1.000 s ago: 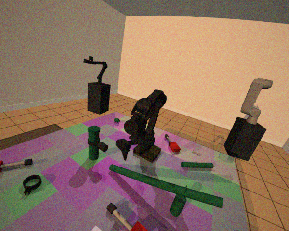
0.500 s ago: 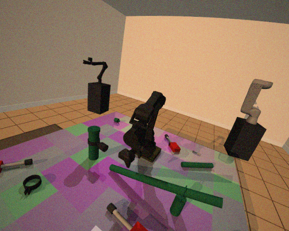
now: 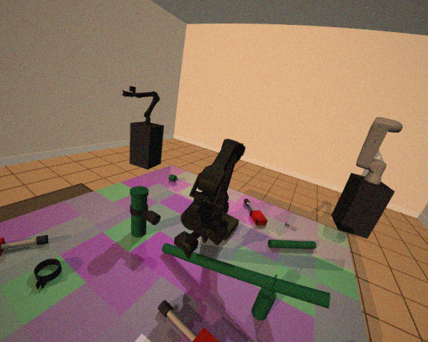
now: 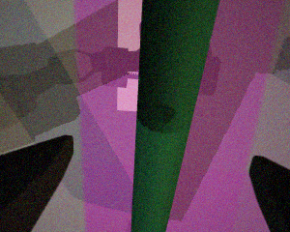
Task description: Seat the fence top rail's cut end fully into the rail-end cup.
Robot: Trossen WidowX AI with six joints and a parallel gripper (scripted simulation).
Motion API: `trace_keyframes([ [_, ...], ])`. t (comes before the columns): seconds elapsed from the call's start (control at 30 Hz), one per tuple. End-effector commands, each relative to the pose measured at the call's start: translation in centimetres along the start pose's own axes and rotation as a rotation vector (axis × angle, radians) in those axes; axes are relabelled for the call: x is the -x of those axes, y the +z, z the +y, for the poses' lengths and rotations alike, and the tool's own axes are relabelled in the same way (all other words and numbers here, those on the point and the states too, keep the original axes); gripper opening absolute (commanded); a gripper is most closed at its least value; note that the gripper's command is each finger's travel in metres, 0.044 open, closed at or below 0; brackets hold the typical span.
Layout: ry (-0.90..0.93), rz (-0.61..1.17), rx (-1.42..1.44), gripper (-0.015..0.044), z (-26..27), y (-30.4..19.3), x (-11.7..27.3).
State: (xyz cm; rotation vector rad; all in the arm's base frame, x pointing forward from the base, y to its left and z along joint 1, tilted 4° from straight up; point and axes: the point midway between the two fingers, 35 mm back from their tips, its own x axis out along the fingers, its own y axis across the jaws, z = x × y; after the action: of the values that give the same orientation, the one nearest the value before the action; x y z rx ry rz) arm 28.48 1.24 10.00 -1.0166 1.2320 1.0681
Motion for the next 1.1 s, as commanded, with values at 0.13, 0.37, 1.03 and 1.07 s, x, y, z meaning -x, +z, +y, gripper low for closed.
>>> trace_keyframes([
  [0.13,0.012,0.007,0.000,0.0440,0.1,-0.1,-1.1],
  [0.37,0.012,0.007,0.000,0.0440,0.1,-0.1,-2.2],
  [1.03,0.013,0.006,0.000,0.0440,0.1,-0.1,-5.5],
  [1.07,0.013,0.006,0.000,0.0440,0.1,-0.1,-5.6],
])
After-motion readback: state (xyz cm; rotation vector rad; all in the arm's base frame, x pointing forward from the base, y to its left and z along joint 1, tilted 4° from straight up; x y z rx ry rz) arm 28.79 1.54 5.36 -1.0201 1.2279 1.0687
